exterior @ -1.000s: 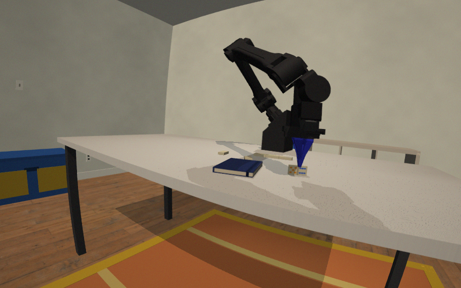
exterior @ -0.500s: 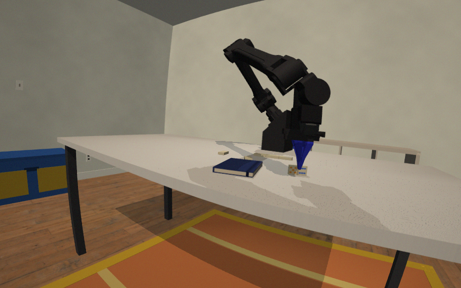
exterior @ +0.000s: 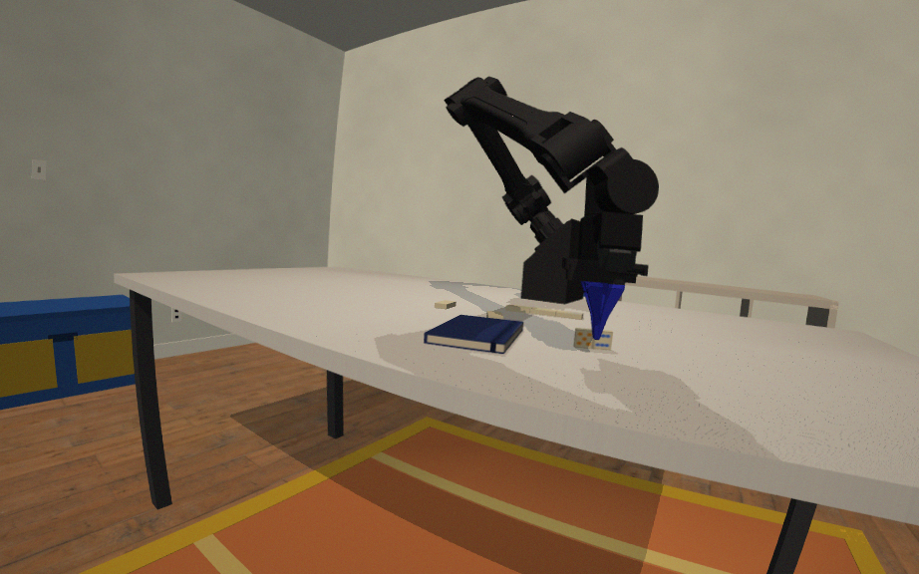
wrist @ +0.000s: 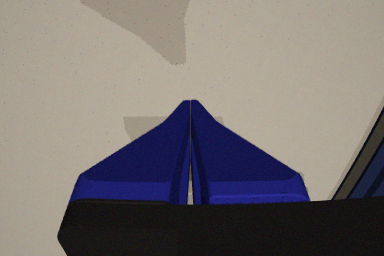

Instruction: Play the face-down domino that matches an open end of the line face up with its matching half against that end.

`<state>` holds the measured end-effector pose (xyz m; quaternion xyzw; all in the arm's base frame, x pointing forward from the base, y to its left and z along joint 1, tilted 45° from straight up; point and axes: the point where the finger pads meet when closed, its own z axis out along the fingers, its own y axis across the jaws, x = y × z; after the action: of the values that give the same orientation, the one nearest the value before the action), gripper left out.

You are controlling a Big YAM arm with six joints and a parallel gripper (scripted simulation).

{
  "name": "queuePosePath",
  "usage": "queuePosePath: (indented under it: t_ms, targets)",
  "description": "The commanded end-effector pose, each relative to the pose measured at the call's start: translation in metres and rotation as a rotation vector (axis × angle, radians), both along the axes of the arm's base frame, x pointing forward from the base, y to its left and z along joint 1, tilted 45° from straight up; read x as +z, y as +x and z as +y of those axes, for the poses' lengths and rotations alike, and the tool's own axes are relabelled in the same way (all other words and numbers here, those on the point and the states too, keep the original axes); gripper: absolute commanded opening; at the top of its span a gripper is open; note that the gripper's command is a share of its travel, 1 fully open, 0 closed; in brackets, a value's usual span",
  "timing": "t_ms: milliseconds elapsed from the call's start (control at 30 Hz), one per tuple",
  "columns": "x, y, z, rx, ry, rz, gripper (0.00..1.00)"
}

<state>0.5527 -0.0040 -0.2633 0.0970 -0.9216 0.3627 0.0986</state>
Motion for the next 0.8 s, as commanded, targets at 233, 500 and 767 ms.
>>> queuePosePath:
  t_ms: [233, 500, 767]
  targets:
    - [0.001, 0.0, 0.002, 0.005, 0.0, -0.002, 0.0]
    - [-0.007, -0.005, -0.011, -0.007, -0.002, 0.005, 0.0]
    - [-0.008, -0.006, -0.012, -0.009, -0.002, 0.006, 0.0]
